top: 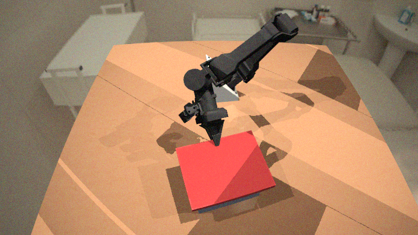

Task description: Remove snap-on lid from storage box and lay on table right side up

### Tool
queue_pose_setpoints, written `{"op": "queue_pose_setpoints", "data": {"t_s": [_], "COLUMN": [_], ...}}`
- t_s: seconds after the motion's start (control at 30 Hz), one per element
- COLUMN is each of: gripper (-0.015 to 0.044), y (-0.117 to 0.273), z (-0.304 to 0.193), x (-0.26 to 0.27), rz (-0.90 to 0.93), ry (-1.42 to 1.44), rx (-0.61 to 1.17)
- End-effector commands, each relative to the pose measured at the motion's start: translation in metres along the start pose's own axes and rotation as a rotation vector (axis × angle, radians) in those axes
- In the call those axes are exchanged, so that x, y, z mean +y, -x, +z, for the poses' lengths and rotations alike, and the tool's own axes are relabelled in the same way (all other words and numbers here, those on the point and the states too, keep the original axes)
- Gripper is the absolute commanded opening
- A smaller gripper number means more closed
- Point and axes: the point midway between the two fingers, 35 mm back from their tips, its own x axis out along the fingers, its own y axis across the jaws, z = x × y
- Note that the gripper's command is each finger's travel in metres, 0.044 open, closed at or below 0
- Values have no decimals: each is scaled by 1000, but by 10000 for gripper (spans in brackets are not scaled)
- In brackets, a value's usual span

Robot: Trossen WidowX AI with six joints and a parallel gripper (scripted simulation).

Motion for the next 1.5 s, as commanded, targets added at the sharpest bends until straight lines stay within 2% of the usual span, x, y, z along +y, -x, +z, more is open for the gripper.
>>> {"op": "queue_pose_setpoints", "data": {"t_s": [0.0,1.47], "gripper": [0,0], "y": [-1,1], "z": [0,0], "x": [1,7], "rz": [-1,1], "ry": [0,2], "rx": [-2,-4]}}
